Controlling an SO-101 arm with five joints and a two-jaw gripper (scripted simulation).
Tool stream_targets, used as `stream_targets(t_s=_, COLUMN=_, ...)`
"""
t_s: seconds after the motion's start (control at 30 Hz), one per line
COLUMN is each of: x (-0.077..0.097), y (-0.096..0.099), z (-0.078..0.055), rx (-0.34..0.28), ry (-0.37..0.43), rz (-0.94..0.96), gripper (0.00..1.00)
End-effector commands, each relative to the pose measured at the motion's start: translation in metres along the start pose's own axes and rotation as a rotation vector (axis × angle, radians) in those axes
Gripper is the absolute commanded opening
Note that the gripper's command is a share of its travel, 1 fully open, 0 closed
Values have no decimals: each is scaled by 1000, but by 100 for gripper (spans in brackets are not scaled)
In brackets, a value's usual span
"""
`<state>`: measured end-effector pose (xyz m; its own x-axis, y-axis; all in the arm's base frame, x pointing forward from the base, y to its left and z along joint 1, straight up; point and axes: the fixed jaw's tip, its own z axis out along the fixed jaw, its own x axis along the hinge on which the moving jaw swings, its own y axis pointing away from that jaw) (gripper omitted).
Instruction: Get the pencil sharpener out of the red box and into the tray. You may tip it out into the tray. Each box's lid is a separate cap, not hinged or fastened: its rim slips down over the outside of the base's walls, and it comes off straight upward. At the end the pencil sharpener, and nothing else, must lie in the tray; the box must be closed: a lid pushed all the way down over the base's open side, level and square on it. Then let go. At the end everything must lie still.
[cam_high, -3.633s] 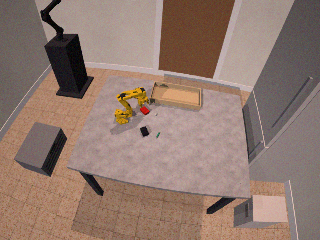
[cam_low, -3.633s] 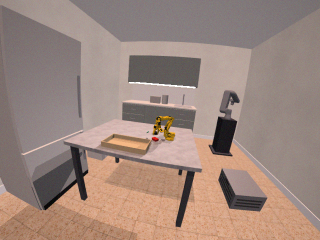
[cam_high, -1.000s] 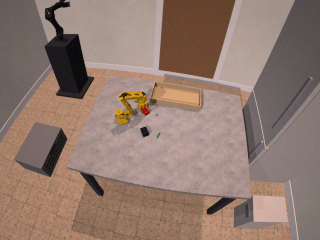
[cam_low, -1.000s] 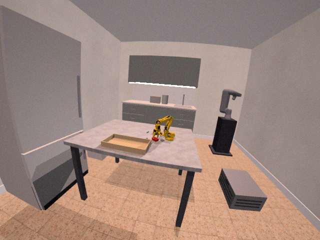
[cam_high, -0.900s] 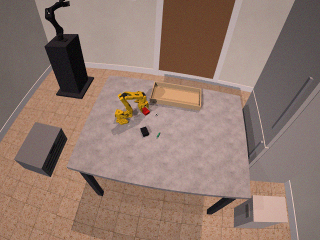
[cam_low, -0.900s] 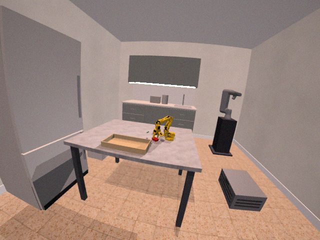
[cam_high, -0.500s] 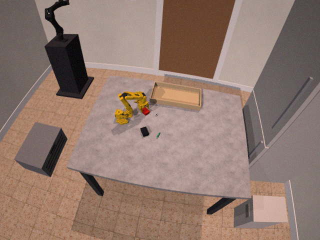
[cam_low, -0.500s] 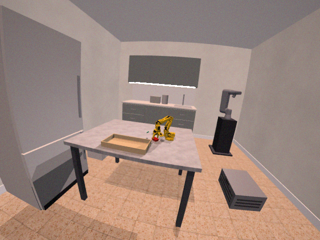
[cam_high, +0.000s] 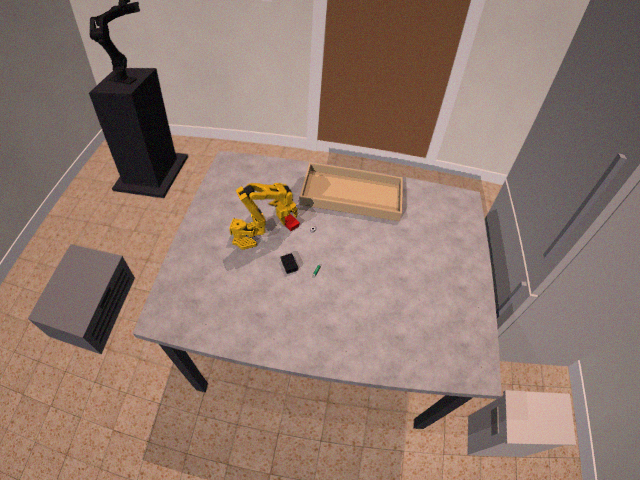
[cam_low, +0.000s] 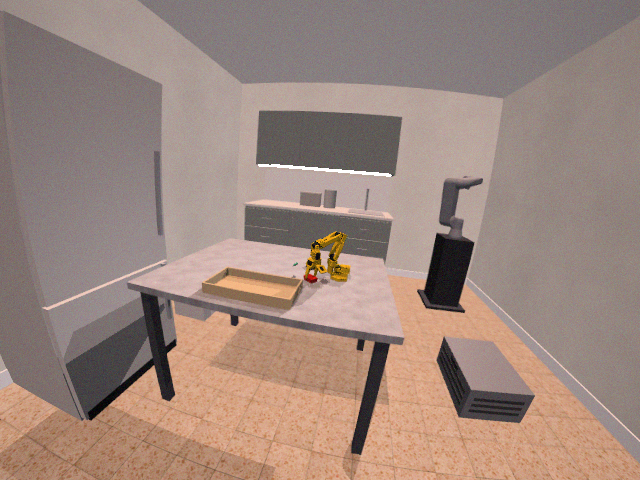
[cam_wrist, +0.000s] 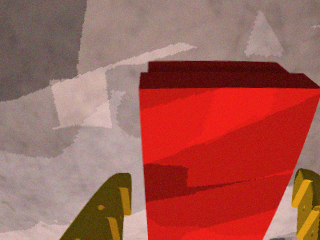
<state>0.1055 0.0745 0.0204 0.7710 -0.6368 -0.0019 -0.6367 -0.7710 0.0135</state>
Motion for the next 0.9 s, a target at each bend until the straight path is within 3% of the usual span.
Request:
stream_targets(t_s=0.0, x=-1, y=-2, z=0, rx=14, ry=2, rz=-8, gripper=31)
stream_targets(t_s=0.87, x=-1, y=-3, z=2, rx=14, ry=2, rz=-8, gripper=31)
